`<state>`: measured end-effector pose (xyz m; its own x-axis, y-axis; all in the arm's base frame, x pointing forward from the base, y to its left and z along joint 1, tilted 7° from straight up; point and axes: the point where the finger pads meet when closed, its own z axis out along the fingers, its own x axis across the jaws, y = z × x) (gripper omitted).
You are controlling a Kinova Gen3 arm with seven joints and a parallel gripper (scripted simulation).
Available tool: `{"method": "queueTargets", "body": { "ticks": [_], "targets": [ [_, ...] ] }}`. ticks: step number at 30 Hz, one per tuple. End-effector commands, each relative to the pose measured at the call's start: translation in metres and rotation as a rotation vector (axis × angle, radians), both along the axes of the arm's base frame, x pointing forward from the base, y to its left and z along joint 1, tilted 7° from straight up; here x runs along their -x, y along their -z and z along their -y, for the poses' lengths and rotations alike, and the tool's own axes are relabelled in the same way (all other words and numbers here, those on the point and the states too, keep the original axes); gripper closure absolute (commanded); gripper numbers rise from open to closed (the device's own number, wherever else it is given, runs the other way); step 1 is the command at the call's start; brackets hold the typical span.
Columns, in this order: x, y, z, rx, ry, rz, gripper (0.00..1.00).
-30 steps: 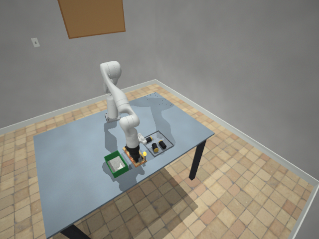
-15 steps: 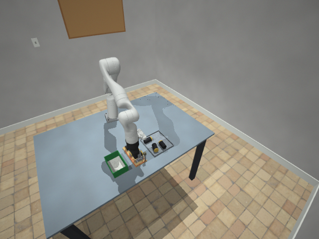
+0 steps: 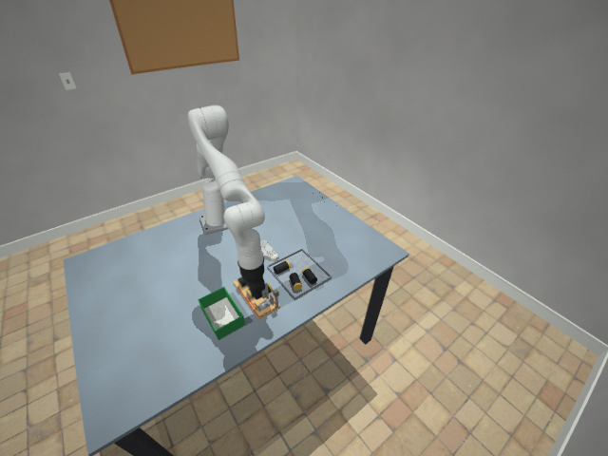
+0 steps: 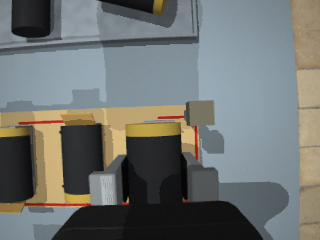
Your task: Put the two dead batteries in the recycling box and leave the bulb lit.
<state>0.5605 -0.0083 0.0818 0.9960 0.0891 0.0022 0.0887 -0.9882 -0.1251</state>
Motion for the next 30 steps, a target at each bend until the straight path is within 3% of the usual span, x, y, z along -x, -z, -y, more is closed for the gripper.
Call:
{"method": "queueTargets", "body": {
  "ticks": [1,5,9,30],
  "targets": [
    [-0.005,-0.025,0.004,0.003,0.003,0.019,0.43],
    [-0.005,-0.052,0.007,0.003,0.003,0.019,0.43],
    [-0.005,-0.065,0.009,0.003,0.003,0.019,0.43],
    [0.004,-0.068,-0.006,0.003,0.003,0.019,0.43]
  ]
}}
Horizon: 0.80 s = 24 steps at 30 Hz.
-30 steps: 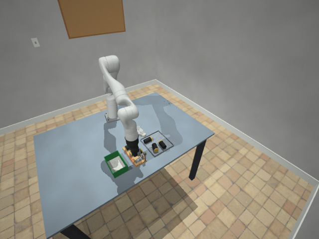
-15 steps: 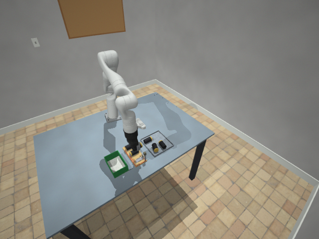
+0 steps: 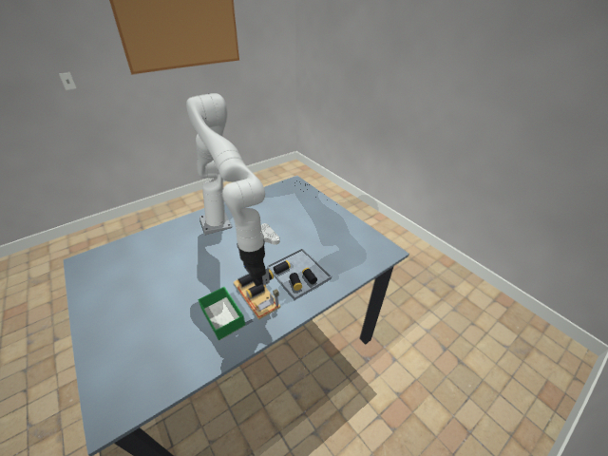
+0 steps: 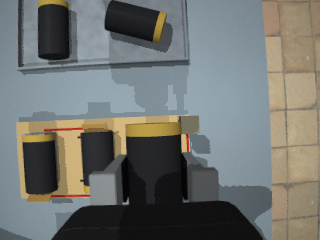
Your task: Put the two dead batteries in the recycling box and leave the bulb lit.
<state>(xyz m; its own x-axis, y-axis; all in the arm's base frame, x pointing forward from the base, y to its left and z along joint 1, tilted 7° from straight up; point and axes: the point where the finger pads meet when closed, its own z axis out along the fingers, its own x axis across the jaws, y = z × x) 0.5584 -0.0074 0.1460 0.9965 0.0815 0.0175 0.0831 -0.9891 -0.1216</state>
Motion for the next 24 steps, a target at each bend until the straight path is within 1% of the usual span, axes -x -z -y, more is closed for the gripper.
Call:
{"method": "queueTargets", "body": {
  "ticks": [1,7,13,15,24],
  "targets": [
    [0.005,-0.004,-0.008,0.001,-0.005,0.004,0.43],
    [0.023,-0.007,-0.037,0.001,-0.005,0.004,0.43],
    [0.051,-0.012,-0.083,0.001,-0.005,0.004,0.43],
    [0.051,-0.012,-0.083,0.001,-0.005,0.004,0.43],
    [0.096,-0.021,-0.154,0.001,-0.005,0.004,0.43]
  ]
}}
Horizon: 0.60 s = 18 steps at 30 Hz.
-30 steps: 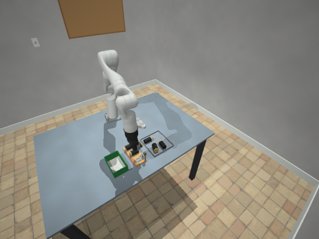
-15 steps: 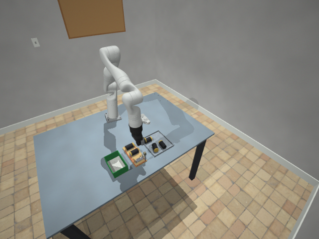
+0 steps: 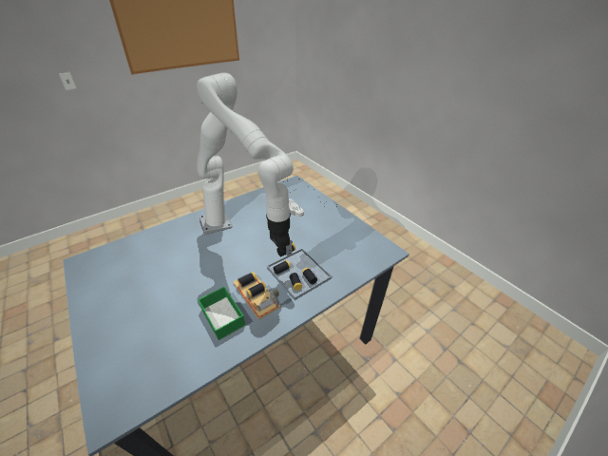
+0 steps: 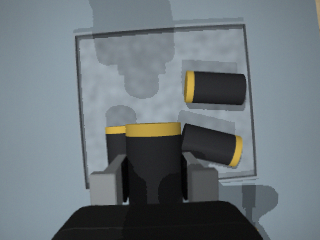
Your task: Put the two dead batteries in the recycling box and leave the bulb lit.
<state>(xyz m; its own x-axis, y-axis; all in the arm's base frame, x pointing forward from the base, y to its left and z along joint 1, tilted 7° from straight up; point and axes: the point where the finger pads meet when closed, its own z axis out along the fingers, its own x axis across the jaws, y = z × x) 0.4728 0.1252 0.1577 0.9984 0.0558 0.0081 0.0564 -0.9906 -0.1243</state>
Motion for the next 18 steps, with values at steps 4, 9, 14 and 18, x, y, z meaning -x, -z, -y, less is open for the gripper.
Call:
{"method": "queueTargets", "body": {
  "ticks": [4,9,14,18],
  "targets": [
    [0.026,-0.012,-0.046,0.003,-0.030,0.013,0.43],
    [0.036,-0.014,-0.061,0.003,-0.030,0.013,0.43],
    [0.047,-0.016,-0.079,0.003,-0.030,0.013,0.43],
    [0.052,-0.017,-0.087,0.003,-0.030,0.013,0.43]
  ]
}}
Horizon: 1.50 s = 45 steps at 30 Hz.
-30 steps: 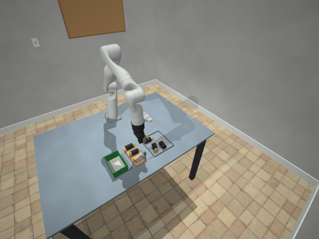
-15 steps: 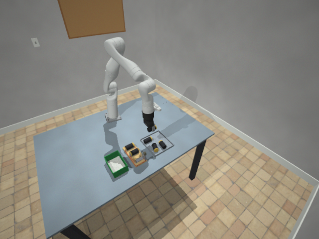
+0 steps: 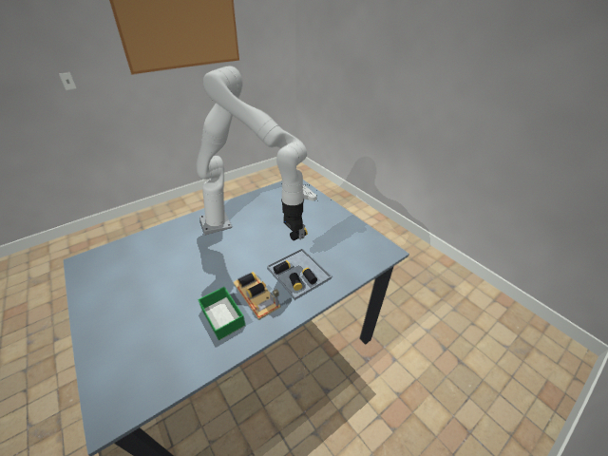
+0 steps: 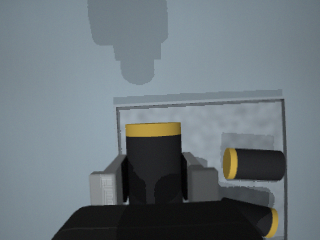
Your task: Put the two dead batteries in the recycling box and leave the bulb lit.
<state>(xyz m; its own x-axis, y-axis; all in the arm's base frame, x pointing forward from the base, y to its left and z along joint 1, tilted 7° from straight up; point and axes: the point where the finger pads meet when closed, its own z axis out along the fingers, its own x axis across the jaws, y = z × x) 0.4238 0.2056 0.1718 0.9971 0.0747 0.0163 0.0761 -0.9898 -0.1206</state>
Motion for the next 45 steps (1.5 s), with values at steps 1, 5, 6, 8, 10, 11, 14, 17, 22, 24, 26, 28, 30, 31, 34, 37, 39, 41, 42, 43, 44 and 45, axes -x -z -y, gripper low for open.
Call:
{"method": "queueTargets", "body": {
  "ticks": [1,5,6,8,10,11,14,17,22,24,26,28,30,31,34,37,39,41,42,43,44,45],
  "targets": [
    [0.004,-0.003,-0.008,0.000,-0.011,0.005,0.43],
    [0.006,-0.003,-0.010,0.000,-0.011,0.005,0.43],
    [0.006,-0.003,-0.010,0.000,-0.011,0.005,0.43],
    [0.006,-0.003,-0.010,0.000,-0.011,0.005,0.43],
    [0.006,-0.003,-0.010,0.000,-0.011,0.005,0.43],
    [0.006,-0.003,-0.010,0.000,-0.011,0.005,0.43],
    [0.006,-0.003,-0.010,0.000,-0.011,0.005,0.43],
    [0.006,-0.003,-0.010,0.000,-0.013,0.005,0.43],
    [0.006,-0.003,-0.010,0.000,-0.017,0.006,0.43],
    [0.006,-0.003,-0.010,0.000,-0.017,0.006,0.43],
    [0.006,-0.003,-0.010,0.000,-0.018,0.006,0.43],
    [0.006,-0.003,-0.010,0.000,-0.018,0.006,0.43],
    [0.006,-0.003,-0.010,0.000,-0.018,0.006,0.43],
    [0.006,-0.003,-0.010,0.000,-0.018,0.006,0.43],
    [0.006,-0.003,-0.010,0.000,-0.018,0.006,0.43],
    [0.006,0.002,-0.011,0.000,-0.018,0.006,0.43],
    [0.006,0.010,-0.012,0.000,-0.018,0.006,0.43],
    [0.006,0.010,-0.012,0.000,-0.018,0.006,0.43],
    [0.005,0.014,-0.013,0.000,-0.018,0.006,0.43],
    [0.005,0.020,-0.013,0.000,-0.018,0.006,0.43],
    [0.005,0.026,-0.014,0.000,-0.018,0.006,0.43],
    [0.005,0.032,-0.015,0.000,-0.018,0.006,0.43]
  ]
}}
